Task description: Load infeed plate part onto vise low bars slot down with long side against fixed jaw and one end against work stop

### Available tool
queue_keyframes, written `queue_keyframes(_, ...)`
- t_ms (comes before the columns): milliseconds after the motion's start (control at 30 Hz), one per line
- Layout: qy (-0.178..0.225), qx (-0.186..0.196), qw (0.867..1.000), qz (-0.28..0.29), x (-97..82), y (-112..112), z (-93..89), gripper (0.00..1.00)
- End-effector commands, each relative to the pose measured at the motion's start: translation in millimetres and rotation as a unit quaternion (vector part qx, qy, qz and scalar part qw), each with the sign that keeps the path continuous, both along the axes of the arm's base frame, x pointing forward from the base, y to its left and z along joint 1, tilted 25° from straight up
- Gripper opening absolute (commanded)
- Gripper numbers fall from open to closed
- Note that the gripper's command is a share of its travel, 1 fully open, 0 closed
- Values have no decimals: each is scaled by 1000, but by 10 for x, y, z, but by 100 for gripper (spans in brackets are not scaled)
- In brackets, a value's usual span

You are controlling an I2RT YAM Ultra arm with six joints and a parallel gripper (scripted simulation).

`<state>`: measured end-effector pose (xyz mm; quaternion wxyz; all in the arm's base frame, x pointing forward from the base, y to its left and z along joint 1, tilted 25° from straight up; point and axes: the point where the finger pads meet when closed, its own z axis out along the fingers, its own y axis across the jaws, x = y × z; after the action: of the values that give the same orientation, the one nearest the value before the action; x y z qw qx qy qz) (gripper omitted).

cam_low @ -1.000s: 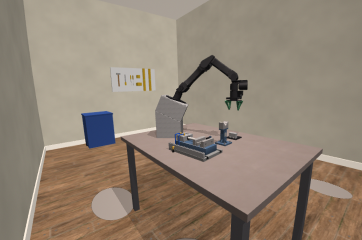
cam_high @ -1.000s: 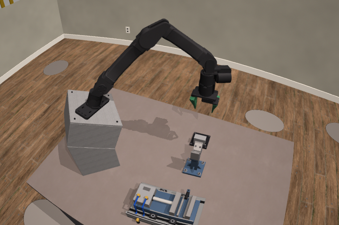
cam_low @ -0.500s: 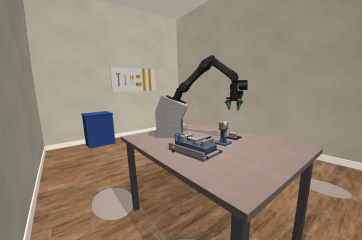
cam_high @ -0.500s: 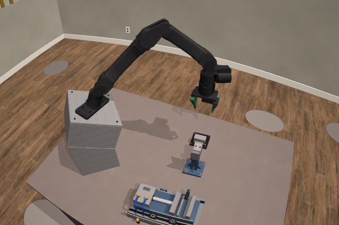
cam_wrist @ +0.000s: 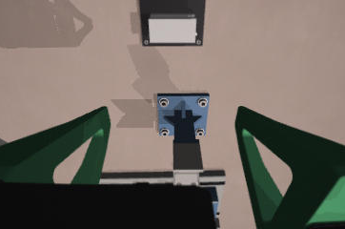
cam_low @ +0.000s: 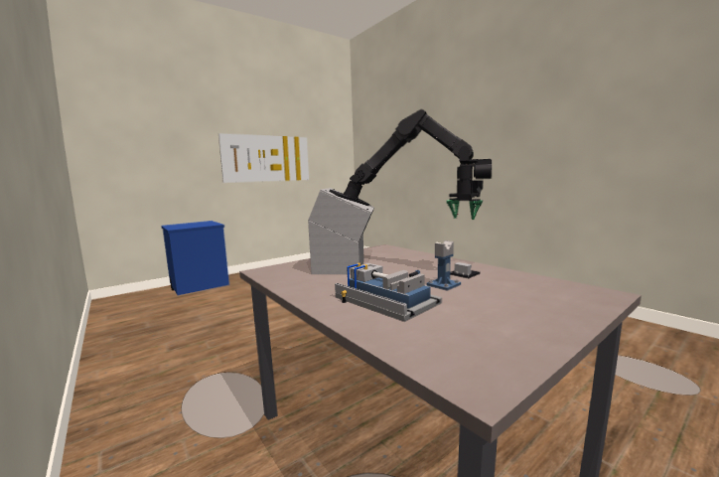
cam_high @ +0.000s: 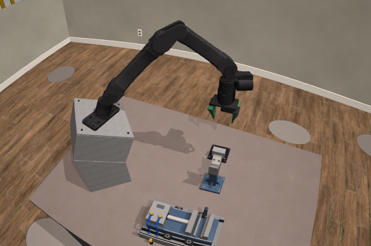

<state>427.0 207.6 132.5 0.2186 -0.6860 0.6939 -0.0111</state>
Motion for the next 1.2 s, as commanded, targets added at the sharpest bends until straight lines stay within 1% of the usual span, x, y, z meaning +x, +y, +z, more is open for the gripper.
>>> queue_keyframes(0,0,-1,1000,5,-31,12,-22,81)
queue_keyframes(200,7,-3,1000,5,-24,26,-113,81)
queue_keyframes(400,6,-3,1000,6,-19,44,-129,81)
queue_keyframes(433,11,-4,1000,3,-25,15,-144,81)
queue_keyframes(800,5,-1,1000,1,37,69,-220,81)
queue_keyframes(900,7,-2,1000,1,38,76,-282,81)
queue_keyframes(967,7,-2,1000,1,38,76,-282,81)
queue_keyframes(1000,-7,4,1000,3,86,112,-178,81)
queue_keyframes(1033,2,0,1000,3,66,115,-274,81)
queue_keyframes(1067,7,-1,1000,3,47,112,-324,81)
queue_keyframes(1167,7,-2,1000,1,72,103,-381,81)
